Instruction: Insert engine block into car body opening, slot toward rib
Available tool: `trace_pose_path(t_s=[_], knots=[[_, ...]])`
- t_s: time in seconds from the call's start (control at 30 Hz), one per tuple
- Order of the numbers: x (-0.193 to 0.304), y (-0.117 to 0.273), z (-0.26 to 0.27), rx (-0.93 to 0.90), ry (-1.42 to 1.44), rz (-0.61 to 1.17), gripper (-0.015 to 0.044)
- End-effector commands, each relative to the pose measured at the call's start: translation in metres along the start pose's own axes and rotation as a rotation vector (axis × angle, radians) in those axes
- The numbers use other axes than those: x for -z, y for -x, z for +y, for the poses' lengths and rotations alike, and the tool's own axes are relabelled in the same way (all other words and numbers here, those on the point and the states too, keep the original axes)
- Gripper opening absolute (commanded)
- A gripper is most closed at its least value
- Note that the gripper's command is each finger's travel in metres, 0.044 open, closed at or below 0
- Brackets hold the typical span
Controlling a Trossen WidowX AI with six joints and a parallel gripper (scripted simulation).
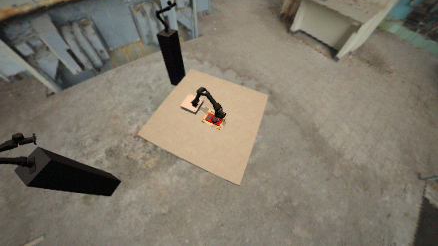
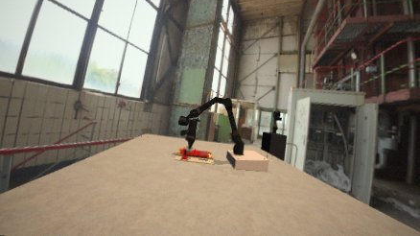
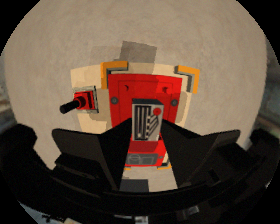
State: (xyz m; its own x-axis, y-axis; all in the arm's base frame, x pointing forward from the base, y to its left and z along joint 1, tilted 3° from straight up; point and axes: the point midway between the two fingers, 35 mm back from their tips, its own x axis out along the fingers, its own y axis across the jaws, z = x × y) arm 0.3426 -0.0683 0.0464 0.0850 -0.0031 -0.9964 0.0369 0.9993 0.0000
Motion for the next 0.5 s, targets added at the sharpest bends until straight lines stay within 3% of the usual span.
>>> trace_pose_path(t_s=[0.0,0.47], knots=[[-0.0001,-0.0009,0.0008,-0.004,-0.001,-0.001,0.0159],[-0.0001,-0.0031,0.0008,-0.004,-0.002,-0.001,0.0159]])
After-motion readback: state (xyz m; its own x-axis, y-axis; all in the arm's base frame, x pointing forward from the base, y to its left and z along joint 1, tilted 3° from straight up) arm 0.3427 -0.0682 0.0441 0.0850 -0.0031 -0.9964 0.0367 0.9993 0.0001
